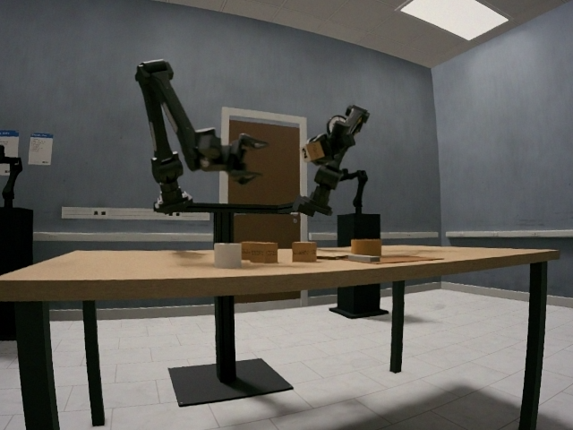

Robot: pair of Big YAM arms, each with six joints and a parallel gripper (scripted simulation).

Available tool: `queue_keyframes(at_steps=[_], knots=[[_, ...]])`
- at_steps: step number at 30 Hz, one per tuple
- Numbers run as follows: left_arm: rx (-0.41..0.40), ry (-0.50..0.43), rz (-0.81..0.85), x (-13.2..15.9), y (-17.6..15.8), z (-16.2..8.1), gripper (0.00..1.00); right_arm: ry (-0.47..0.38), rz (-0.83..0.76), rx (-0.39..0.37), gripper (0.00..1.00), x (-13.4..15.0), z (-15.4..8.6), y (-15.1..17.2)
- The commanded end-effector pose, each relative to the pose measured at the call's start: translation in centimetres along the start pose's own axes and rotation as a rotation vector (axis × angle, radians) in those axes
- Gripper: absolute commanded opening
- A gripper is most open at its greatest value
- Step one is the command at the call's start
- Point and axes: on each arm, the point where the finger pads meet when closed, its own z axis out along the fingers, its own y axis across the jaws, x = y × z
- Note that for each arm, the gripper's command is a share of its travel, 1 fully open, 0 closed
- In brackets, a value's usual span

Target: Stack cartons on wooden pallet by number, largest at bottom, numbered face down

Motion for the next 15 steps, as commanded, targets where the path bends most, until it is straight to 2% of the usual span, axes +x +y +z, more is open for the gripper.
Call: queue_keyframes(at_steps=[1, 2, 4, 5, 7, 15], knots=[[0.001, 0.002, 0.002, 0.5, 0.7, 0.3, 0.50, -0.016, -0.196, 0.065, 1.00, -3.4, -0.3, -0.7], [0.001, 0.002, 0.002, 0.5, 0.7, 0.3, 0.50, -0.016, -0.196, 0.065, 1.00, -3.4, -0.3, -0.7], [0.019, -0.015, 0.010, -0.1, 0.1, 0.6, 0.50, -0.027, -0.275, 0.131, 1.00, -5.5, -1.4, -2.1], [0.003, 0.000, 0.003, 1.3, 1.6, 0.6, 0.50, -0.036, -0.316, 0.180, 1.00, -7.1, -2.4, -3.1], [0.004, -0.001, 0.004, 2.0, 2.5, 0.8, 0.50, -0.046, -0.386, 0.268, 1.00, -9.7, -4.3, -4.7], [0.008, -0.004, 0.005, 5.5, 6.8, 2.0, 0.50, -0.010, -0.635, 0.572, 1.00, -17.1, -12.8, -9.2]])
